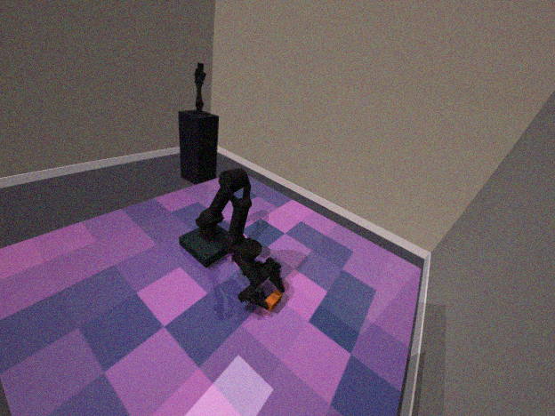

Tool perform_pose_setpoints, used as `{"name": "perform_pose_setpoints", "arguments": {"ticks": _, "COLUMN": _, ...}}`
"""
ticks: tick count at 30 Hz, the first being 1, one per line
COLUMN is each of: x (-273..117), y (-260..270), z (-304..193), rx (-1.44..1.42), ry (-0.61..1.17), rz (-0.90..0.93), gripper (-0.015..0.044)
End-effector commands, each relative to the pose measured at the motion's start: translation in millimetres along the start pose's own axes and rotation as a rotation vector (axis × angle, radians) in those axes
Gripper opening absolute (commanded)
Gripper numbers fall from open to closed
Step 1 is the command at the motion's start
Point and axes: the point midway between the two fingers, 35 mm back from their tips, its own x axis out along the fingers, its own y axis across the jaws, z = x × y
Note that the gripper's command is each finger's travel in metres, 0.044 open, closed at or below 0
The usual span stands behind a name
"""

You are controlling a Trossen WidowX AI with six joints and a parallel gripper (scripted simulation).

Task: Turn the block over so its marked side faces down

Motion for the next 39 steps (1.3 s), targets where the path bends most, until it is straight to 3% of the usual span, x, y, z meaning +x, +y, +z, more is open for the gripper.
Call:
{"name": "perform_pose_setpoints", "arguments": {"ticks": 1, "x": -0.1, "y": 0.7, "z": 0.5, "rx": 0.005, "ry": -0.003, "rz": 0.005, "gripper": 0.0440}}
{"name": "perform_pose_setpoints", "arguments": {"ticks": 5, "x": 3.0, "y": 0.2, "z": 1.1, "rx": 0.005, "ry": 0.022, "rz": 0.005, "gripper": 0.0440}}
{"name": "perform_pose_setpoints", "arguments": {"ticks": 12, "x": 11.7, "y": -2.9, "z": 19.4, "rx": 0.008, "ry": 0.275, "rz": 0.002, "gripper": 0.0440}}
{"name": "perform_pose_setpoints", "arguments": {"ticks": 19, "x": -22.5, "y": -1.0, "z": 60.2, "rx": -0.007, "ry": 0.471, "rz": 0.002, "gripper": 0.0440}}
{"name": "perform_pose_setpoints", "arguments": {"ticks": 24, "x": -44.6, "y": 0.1, "z": 60.5, "rx": 0.001, "ry": 0.587, "rz": 0.006, "gripper": 0.0440}}
{"name": "perform_pose_setpoints", "arguments": {"ticks": 39, "x": -45.9, "y": 0.2, "z": 60.2, "rx": 0.002, "ry": 0.595, "rz": 0.007, "gripper": 0.0440}}
